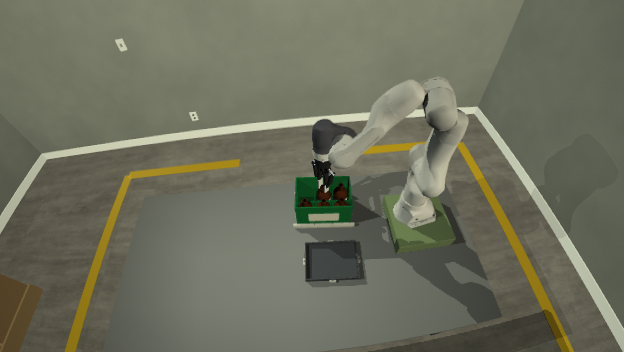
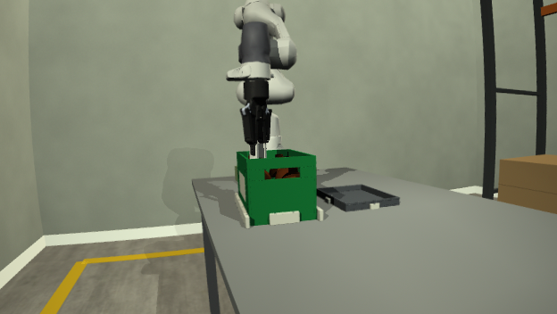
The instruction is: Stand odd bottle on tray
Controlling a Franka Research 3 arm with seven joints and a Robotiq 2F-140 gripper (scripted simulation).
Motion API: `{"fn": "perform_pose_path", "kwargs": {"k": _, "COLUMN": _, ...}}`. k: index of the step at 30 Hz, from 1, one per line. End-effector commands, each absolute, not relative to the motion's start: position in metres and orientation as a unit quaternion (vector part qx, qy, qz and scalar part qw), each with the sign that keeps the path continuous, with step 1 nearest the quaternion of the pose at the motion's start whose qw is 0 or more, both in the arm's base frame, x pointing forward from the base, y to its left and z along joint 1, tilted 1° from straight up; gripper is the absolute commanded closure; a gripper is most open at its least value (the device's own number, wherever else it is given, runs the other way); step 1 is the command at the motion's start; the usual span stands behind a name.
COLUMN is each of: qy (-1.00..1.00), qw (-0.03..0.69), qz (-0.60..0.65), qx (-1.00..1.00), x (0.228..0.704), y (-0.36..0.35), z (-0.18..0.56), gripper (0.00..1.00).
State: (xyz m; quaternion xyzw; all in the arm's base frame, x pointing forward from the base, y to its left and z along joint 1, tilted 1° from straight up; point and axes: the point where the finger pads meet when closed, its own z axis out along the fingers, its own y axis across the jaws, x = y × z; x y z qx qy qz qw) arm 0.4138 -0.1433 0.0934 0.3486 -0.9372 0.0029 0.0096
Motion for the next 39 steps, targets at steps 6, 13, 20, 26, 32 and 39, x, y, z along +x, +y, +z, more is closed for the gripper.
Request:
{"fn": "perform_pose_path", "kwargs": {"k": 6, "qy": -0.937, "qw": 0.01, "qz": 0.002, "qx": 0.349, "x": 0.4127, "y": -0.144, "z": 0.0921, "gripper": 0.9}}
{"fn": "perform_pose_path", "kwargs": {"k": 13, "qy": -0.937, "qw": 0.01, "qz": 0.002, "qx": 0.349, "x": 0.4127, "y": -0.144, "z": 0.0921, "gripper": 0.9}}
{"fn": "perform_pose_path", "kwargs": {"k": 20, "qy": -0.937, "qw": 0.01, "qz": 0.002, "qx": 0.349, "x": 0.4127, "y": -0.144, "z": 0.0921, "gripper": 0.9}}
{"fn": "perform_pose_path", "kwargs": {"k": 26, "qy": -0.937, "qw": 0.01, "qz": 0.002, "qx": 0.349, "x": 0.4127, "y": -0.144, "z": 0.0921, "gripper": 0.9}}
{"fn": "perform_pose_path", "kwargs": {"k": 32, "qy": -0.937, "qw": 0.01, "qz": 0.002, "qx": 0.349, "x": 0.4127, "y": -0.144, "z": 0.0921, "gripper": 0.56}}
{"fn": "perform_pose_path", "kwargs": {"k": 39, "qy": -0.937, "qw": 0.01, "qz": 0.002, "qx": 0.349, "x": 0.4127, "y": -0.144, "z": 0.0921, "gripper": 0.56}}
